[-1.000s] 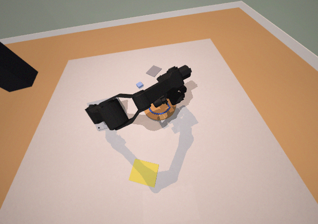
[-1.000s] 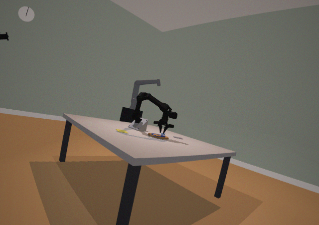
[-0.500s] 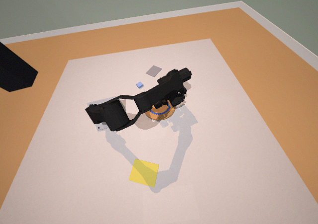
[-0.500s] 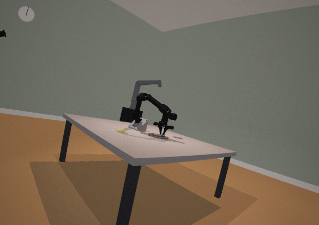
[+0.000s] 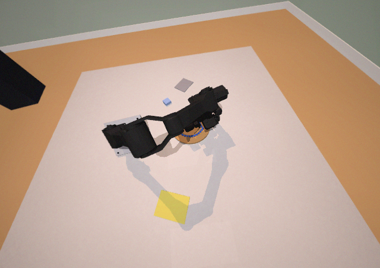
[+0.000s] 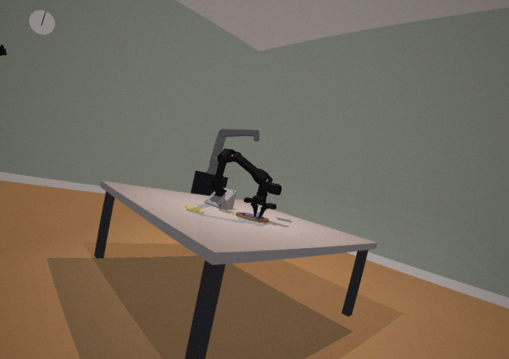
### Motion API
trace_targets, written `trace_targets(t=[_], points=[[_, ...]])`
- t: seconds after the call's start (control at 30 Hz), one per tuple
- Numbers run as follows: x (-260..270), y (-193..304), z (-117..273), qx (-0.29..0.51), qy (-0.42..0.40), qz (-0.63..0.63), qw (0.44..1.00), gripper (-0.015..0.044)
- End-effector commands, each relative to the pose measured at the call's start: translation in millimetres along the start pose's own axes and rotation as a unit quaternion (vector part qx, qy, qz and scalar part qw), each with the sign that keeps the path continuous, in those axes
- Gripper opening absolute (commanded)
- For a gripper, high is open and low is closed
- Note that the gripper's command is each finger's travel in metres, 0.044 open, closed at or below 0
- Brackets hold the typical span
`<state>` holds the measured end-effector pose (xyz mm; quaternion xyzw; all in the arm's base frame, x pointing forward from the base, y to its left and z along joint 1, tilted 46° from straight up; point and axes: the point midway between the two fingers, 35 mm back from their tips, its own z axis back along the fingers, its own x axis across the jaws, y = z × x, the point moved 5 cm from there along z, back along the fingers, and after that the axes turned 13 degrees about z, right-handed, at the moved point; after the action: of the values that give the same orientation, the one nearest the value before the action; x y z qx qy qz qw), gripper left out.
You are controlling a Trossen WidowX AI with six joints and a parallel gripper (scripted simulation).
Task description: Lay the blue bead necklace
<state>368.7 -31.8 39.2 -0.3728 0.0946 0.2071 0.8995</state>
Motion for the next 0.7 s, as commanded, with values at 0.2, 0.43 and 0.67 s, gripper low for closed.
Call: trace_targets(t=[0.2, 0.43, 0.67], points=[[0.1, -0.1, 0.2, 0.000, 0.000, 0.000, 1.000, 0.0000], [0.1, -0.1, 0.2, 0.000, 0.000, 0.000, 1.000, 0.0000], [0.1, -0.1, 0.2, 0.000, 0.000, 0.000, 1.000, 0.0000]])
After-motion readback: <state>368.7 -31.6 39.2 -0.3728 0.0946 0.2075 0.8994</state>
